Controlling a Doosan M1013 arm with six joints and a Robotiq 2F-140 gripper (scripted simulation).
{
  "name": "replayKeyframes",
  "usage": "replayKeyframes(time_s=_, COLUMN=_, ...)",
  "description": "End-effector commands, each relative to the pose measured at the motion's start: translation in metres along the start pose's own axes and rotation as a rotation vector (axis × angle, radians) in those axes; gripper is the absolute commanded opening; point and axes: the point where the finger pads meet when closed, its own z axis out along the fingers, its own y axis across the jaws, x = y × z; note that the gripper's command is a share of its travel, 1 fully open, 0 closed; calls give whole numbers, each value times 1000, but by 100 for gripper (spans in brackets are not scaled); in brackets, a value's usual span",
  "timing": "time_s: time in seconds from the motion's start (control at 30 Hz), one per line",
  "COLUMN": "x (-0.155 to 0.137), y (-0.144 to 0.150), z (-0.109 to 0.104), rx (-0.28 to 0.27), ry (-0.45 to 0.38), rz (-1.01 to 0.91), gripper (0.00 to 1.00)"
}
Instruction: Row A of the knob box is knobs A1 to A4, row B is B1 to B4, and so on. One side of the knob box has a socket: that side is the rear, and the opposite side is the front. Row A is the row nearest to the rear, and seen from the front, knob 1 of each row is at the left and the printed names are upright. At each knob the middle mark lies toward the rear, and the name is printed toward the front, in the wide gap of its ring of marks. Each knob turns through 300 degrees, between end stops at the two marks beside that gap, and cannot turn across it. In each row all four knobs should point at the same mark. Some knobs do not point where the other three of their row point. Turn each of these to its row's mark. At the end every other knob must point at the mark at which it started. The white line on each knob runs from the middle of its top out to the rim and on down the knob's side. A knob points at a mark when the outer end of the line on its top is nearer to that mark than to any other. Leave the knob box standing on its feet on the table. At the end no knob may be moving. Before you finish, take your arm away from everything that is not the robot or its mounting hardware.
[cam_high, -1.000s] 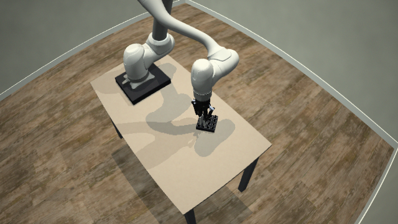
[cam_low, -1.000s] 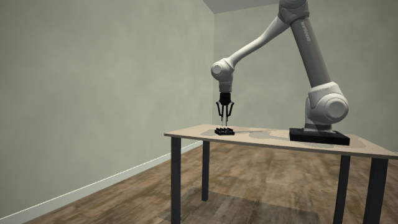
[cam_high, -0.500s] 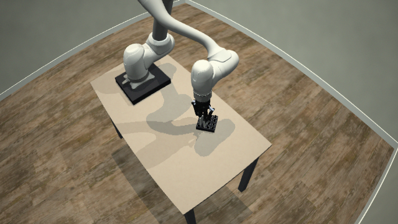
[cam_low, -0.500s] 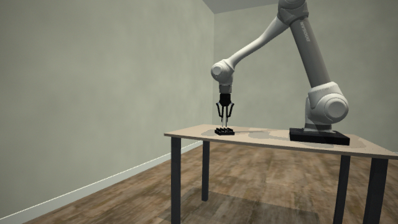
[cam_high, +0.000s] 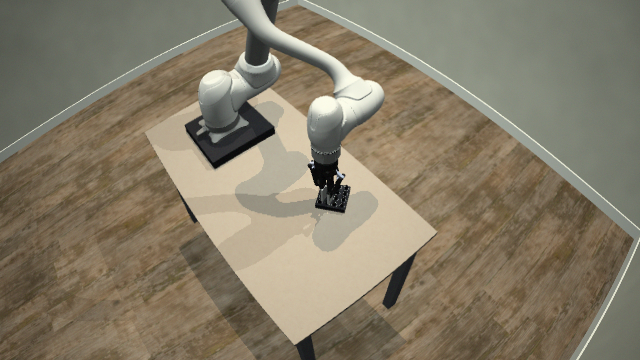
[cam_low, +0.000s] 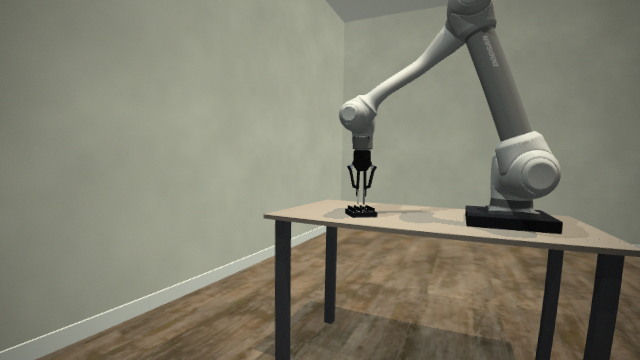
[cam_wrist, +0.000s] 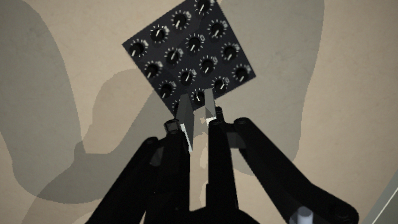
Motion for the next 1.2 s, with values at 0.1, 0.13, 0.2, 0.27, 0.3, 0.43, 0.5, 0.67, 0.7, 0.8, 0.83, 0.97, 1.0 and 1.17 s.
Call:
replayKeyframes(time_s=0.1, x=0, y=0, z=0, rx=0, ry=0, rz=0, gripper=12)
replayKeyframes(time_s=0.13, x=0, y=0, z=0, rx=0, ry=0, rz=0, gripper=12)
replayKeyframes(time_s=0.2, x=0, y=0, z=0, rx=0, ry=0, rz=0, gripper=12)
replayKeyframes(time_s=0.27, x=0, y=0, z=0, rx=0, ry=0, rz=0, gripper=12)
replayKeyframes(time_s=0.3, x=0, y=0, z=0, rx=0, ry=0, rz=0, gripper=12)
replayKeyframes(time_s=0.43, x=0, y=0, z=0, rx=0, ry=0, rz=0, gripper=12)
replayKeyframes(time_s=0.5, x=0, y=0, z=0, rx=0, ry=0, rz=0, gripper=12)
replayKeyframes(time_s=0.67, x=0, y=0, z=0, rx=0, ry=0, rz=0, gripper=12)
replayKeyframes(time_s=0.7, x=0, y=0, z=0, rx=0, ry=0, rz=0, gripper=12)
replayKeyframes(time_s=0.8, x=0, y=0, z=0, rx=0, ry=0, rz=0, gripper=12)
replayKeyframes(time_s=0.83, x=0, y=0, z=0, rx=0, ry=0, rz=0, gripper=12)
replayKeyframes(time_s=0.97, x=0, y=0, z=1, rx=0, ry=0, rz=0, gripper=12)
replayKeyframes(time_s=1.0, x=0, y=0, z=1, rx=0, ry=0, rz=0, gripper=12)
replayKeyframes(time_s=1.17, x=0, y=0, z=4, rx=0, ry=0, rz=0, gripper=12)
